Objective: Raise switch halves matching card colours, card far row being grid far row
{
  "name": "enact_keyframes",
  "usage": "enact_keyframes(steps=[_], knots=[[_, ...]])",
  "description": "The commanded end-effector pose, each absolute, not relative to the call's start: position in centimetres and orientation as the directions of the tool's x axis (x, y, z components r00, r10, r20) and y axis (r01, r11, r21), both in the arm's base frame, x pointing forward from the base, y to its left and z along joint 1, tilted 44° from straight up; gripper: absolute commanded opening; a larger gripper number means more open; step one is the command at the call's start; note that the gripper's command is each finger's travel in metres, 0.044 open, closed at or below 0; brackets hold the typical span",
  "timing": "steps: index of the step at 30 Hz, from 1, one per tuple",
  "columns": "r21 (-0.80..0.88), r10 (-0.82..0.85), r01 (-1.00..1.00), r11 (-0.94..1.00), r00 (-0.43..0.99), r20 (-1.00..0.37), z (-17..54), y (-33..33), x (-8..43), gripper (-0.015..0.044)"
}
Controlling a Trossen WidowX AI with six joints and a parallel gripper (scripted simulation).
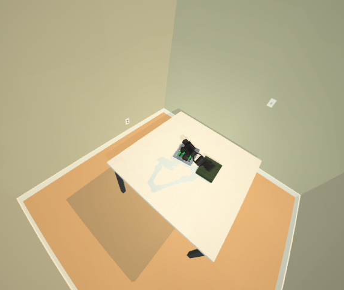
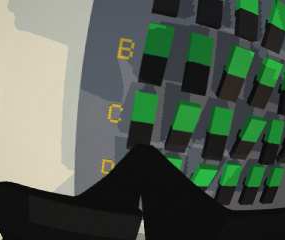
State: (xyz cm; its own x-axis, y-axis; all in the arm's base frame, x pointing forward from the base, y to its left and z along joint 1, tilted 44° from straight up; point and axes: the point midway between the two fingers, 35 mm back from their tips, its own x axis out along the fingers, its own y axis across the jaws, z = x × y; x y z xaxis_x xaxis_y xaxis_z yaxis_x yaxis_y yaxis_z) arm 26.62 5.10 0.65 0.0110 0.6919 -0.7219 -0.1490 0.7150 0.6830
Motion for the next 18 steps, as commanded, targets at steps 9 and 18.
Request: enact_keyframes(steps=[9,18], knots=[[0.688,0.696,-0.143,0.711,0.006,-0.718,-0.47,6.26,26.38,0.0],[0.688,0.696,-0.143,0.711,0.006,-0.718,-0.47,6.26,26.38,0.0]])
